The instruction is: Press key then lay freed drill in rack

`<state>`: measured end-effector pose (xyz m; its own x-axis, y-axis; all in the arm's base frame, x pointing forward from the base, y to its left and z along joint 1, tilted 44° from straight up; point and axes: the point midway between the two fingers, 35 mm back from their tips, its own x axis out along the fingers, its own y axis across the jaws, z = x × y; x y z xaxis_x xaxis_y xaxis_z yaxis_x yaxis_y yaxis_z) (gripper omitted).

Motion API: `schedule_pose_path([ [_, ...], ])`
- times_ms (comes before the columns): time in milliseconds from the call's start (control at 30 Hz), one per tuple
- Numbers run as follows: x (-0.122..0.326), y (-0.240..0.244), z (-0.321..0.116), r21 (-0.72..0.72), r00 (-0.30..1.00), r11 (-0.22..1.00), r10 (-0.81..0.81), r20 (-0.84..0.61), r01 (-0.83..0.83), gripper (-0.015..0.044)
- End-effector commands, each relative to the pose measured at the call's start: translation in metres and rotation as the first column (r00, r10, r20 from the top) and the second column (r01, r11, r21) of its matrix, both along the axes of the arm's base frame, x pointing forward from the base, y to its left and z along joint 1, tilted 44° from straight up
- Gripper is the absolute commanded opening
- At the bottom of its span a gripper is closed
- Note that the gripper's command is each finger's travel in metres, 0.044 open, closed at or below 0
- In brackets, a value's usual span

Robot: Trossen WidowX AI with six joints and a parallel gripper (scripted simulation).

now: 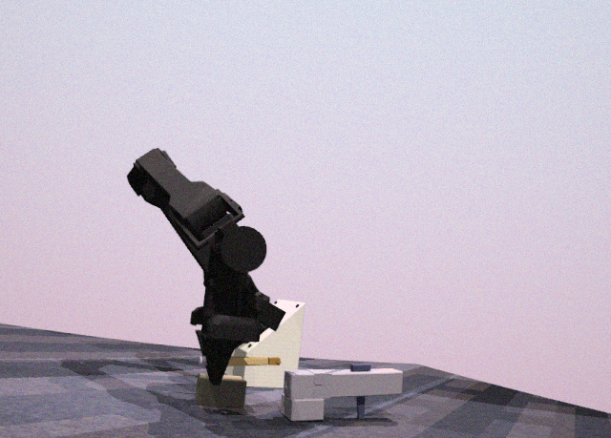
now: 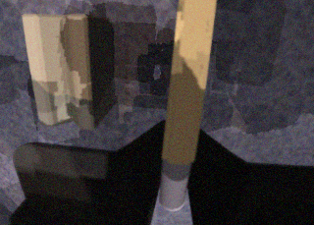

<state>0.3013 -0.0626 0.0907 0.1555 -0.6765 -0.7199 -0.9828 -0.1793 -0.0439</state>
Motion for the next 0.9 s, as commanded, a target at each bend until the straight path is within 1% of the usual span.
schedule_pose_path([
  [0, 0.0002, 0.0007, 0.0033, -0.002, 1.000, 1.000, -0.001, 0.009, 0.001, 0.0000],
  [867, 0.0004, 0.0025, 0.0077, -0.002, 1.000, 1.000, -0.001, 0.009, 0.001, 0.0000],
])
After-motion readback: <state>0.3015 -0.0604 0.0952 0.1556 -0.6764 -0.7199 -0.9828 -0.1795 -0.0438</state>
